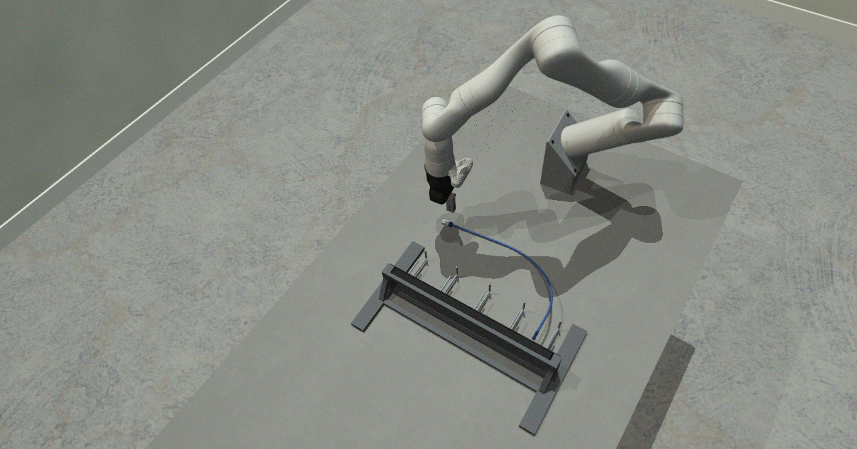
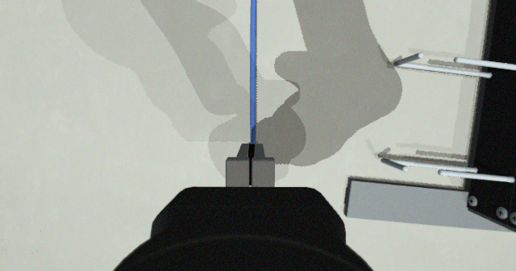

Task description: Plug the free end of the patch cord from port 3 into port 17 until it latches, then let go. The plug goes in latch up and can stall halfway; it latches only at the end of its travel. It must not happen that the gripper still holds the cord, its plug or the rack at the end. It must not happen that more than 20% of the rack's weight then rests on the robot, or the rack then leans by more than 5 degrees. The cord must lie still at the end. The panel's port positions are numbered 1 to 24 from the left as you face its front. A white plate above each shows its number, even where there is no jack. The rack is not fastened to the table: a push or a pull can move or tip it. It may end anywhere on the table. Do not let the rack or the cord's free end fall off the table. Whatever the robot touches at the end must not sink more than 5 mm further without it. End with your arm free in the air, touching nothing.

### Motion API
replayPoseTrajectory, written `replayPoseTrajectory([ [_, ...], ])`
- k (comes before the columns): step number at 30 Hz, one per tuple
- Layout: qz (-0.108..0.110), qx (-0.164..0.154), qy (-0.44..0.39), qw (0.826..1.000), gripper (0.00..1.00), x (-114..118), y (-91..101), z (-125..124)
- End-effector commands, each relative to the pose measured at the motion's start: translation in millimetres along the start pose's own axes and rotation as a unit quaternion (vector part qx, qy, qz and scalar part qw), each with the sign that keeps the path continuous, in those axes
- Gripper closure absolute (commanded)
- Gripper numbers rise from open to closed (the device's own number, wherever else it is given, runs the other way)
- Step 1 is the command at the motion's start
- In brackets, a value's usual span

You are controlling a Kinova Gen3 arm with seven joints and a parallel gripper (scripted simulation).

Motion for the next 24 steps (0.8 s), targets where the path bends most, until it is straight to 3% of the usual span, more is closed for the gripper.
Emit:
replayPoseTrajectory([
  [1,0.003,-0.002,-0.008,1.0,1.0,3.1,0.3,1.8],
  [24,0.003,0.001,-0.002,1.0,1.0,0.4,-1.0,8.5],
])
Point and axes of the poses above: the point where the finger pads meet when closed, its own y axis back along the fingers, its own x axis across the jaws, z = x × y, the point moved 5 cm from there along y, back along the fingers, and after that the axes turned 1 degree about y, right-handed, at the moved point
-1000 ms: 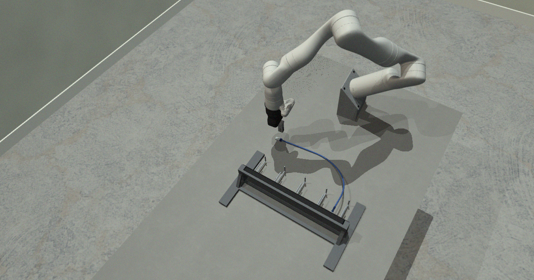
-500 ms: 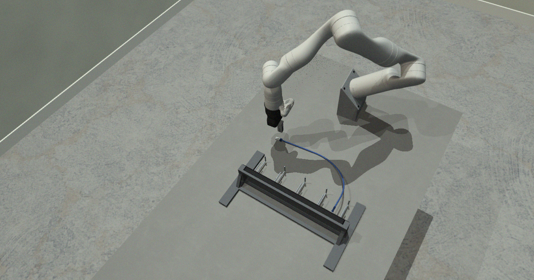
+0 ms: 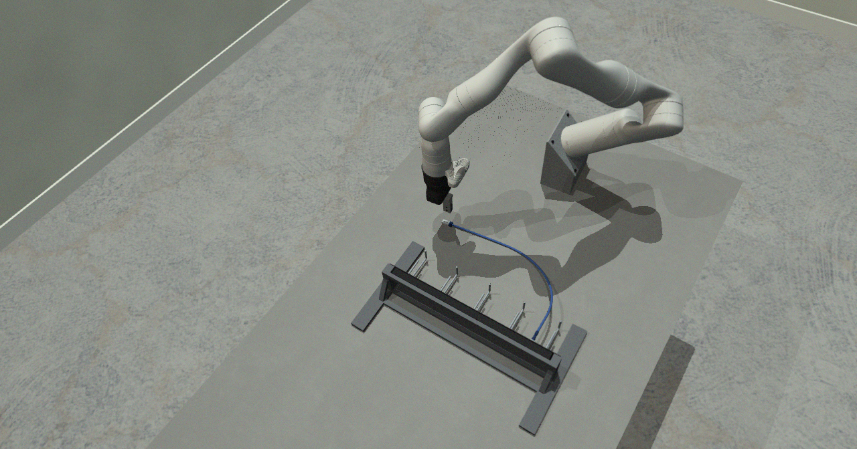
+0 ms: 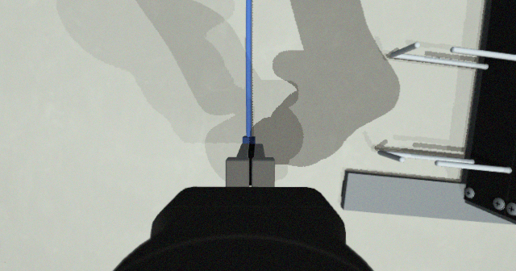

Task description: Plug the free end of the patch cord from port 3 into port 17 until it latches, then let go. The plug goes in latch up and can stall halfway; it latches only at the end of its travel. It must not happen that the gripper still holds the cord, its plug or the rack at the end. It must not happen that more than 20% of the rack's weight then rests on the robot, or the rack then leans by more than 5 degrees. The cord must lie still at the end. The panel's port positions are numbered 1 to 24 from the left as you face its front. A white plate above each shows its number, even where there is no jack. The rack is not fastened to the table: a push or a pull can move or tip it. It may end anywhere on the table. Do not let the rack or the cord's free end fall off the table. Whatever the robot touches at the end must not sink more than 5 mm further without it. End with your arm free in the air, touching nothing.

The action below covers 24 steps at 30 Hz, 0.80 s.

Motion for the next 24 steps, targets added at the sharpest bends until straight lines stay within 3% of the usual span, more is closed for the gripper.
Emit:
replayPoseTrajectory([
  [1,-0.001,0.002,0.0,1.0,1.0,-3.1,0.9,0.4],
  [24,-0.005,0.003,0.009,1.0,1.0,-7.2,1.2,0.0],
])
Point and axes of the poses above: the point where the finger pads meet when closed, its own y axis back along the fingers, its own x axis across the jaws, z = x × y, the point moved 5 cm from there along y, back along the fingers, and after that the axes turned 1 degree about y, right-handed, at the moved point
